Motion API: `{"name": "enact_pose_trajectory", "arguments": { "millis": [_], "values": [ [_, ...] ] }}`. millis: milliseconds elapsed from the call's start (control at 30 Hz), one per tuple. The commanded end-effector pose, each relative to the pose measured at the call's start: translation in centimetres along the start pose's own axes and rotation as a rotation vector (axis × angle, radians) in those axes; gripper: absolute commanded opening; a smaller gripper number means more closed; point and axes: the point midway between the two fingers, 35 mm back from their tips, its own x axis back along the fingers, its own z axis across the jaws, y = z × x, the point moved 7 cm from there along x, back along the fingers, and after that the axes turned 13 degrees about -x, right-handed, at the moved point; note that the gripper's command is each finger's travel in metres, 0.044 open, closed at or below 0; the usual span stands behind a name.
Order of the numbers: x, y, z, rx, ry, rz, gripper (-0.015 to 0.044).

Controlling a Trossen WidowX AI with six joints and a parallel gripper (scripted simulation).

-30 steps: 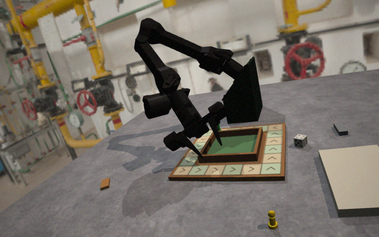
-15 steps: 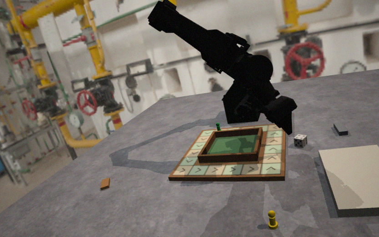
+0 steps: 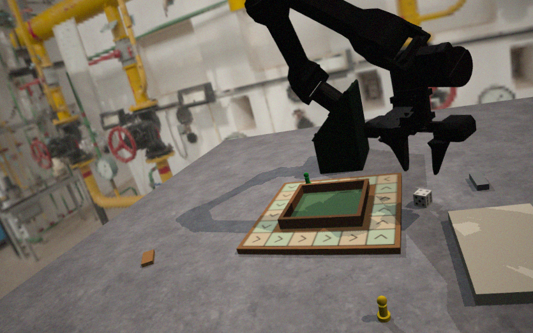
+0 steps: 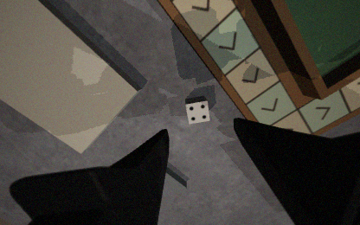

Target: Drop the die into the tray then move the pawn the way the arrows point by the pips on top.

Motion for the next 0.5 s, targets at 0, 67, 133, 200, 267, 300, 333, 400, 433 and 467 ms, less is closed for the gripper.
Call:
{"name": "enact_pose_trajectory", "arguments": {
  "millis": [0, 67, 133, 200, 267, 300, 333, 400, 433, 467],
  "values": [
    [-1.1, -0.2, 0.0, 0.013, -0.010, -0.006, 0.0275],
    [-1.3, -0.2, 0.0, 0.013, -0.010, -0.006, 0.0275],
    [-2.4, -0.1, -0.1, 0.013, -0.010, -0.006, 0.0275],
    [-2.6, -0.1, -0.1, 0.013, -0.010, -0.006, 0.0275],
    [-2.7, -0.1, -0.1, 0.013, -0.010, -0.006, 0.0275],
    [-2.7, -0.1, -0.1, 0.013, -0.010, -0.006, 0.0275],
    [-2.9, -0.1, -0.1, 0.013, -0.010, -0.006, 0.0275],
    [-3.2, -0.1, -0.1, 0.013, -0.010, -0.006, 0.0275],
    [-3.4, -0.1, -0.1, 0.013, -0.010, -0.006, 0.0275],
    [-3.5, -0.1, -0.1, 0.013, -0.010, -0.007, 0.0275]
  ]
}}
